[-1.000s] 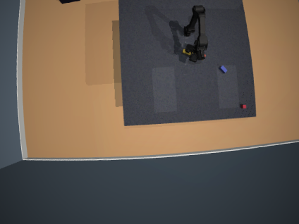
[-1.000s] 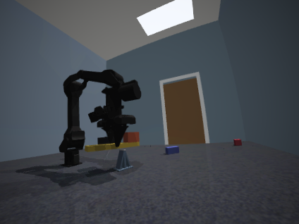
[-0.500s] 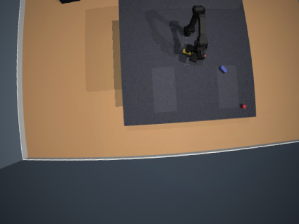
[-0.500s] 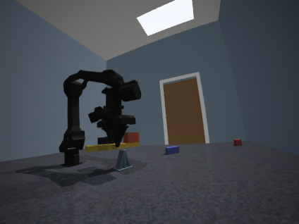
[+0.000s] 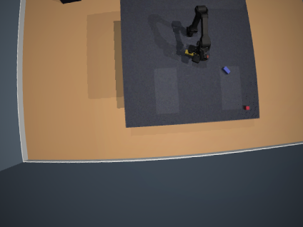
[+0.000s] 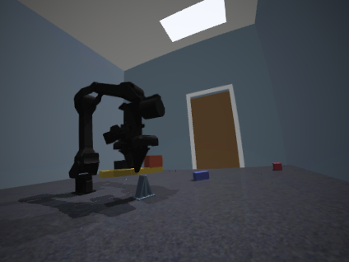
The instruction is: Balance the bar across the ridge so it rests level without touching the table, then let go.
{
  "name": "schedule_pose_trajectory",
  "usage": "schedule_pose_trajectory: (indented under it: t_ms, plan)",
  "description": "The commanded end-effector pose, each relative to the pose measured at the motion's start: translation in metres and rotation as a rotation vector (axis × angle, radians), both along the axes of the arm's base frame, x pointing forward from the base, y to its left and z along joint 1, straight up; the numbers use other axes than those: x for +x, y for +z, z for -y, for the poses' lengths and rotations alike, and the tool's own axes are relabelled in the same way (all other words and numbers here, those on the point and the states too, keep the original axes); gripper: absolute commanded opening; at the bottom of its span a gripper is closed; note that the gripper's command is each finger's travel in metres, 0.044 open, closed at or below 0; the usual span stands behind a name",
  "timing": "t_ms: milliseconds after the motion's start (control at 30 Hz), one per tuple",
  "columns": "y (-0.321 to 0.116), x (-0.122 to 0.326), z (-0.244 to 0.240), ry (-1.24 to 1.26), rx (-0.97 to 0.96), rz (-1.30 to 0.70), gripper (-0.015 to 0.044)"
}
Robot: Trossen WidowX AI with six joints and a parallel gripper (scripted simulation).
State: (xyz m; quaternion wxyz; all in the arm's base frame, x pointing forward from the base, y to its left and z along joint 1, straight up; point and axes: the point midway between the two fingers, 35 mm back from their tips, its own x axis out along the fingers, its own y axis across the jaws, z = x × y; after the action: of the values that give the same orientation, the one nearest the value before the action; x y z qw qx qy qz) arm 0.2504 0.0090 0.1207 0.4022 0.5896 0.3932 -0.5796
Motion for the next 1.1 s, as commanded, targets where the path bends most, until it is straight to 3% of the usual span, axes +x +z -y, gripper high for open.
schedule_pose_trajectory:
  t_ms: [0, 1067]
  plan:
    - [-0.0005, 0.0005, -0.0005, 0.005, 0.003, 0.002, 0.0]
    - [-0.0031, 0.0006, -0.0007, 0.005, 0.003, 0.002, 0.0]
